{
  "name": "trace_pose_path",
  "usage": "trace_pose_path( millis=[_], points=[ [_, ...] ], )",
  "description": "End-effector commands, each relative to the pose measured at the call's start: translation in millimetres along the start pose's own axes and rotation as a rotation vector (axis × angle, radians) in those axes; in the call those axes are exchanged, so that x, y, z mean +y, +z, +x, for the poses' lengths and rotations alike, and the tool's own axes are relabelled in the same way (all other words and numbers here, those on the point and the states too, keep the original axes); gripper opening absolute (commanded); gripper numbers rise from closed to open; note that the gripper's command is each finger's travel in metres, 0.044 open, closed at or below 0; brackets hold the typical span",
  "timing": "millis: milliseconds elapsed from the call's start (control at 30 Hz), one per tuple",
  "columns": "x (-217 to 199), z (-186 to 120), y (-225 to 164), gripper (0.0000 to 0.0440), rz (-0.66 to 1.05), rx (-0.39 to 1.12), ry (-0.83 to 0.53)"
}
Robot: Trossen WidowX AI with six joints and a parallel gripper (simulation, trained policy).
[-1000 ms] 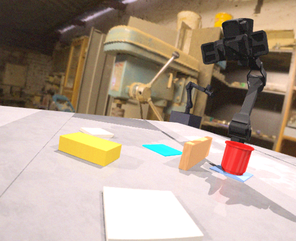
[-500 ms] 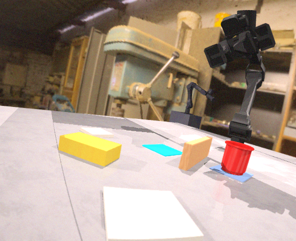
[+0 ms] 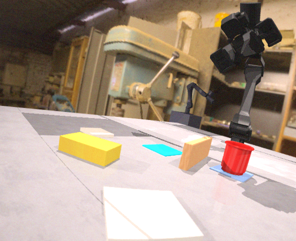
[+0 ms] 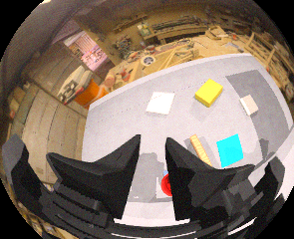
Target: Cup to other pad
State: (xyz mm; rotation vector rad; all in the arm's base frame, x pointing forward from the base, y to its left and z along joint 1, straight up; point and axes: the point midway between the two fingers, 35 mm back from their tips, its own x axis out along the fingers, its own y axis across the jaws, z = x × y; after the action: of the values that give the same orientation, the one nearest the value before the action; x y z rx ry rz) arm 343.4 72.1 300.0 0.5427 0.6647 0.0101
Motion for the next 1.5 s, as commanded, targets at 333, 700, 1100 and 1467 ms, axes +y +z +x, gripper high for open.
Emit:
trace_pose_path(
  millis=[333,700,1100,1467],
  points=[
    [10,11,-20,0.0120,0.172,0.175,-0.094],
    [8,19,-39,0.0115,0.279,0.297,-0.215],
    [-6,28,-62,0.0122,0.345,0.411,-0.383],
    [-25,33,-83,0.0142,0.368,0.509,-0.541]
  ],
)
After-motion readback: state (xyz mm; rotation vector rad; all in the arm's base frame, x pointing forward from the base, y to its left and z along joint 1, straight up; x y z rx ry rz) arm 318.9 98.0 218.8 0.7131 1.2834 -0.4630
